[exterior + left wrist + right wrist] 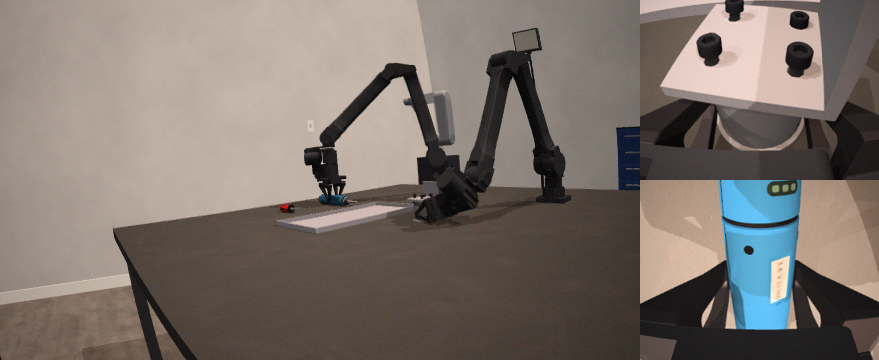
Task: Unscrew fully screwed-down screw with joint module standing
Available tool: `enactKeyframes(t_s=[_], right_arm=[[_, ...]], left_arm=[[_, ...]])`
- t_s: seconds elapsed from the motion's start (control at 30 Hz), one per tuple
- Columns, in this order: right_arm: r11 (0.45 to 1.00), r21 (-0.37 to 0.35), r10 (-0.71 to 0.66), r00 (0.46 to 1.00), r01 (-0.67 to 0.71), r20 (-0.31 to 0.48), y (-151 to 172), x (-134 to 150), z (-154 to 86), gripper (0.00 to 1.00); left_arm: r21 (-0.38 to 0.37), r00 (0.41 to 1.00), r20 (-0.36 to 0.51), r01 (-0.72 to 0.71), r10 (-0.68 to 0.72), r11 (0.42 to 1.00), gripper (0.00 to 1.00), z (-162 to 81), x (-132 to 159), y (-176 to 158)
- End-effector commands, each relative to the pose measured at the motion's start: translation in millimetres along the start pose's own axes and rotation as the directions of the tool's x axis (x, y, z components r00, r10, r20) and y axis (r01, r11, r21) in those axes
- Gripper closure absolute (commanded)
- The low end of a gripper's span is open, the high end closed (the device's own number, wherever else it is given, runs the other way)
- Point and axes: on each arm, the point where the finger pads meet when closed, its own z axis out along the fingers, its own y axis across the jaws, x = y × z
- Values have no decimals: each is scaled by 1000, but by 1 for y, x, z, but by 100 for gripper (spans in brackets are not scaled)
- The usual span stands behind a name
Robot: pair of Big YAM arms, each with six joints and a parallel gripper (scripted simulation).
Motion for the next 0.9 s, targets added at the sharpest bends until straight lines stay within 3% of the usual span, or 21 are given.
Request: enactKeyframes(t_s=[0.0, 0.87], right_arm=[[1000, -12, -2, 1000, 2, 14, 7, 4, -1, 55], [1000, -12, -2, 1000, 2, 14, 7, 4, -1, 57]], left_arm=[[-8, 1000, 7, -22, 22, 1000, 41, 0, -8, 8], [-8, 1000, 7, -22, 22, 1000, 41, 0, -8, 8]])
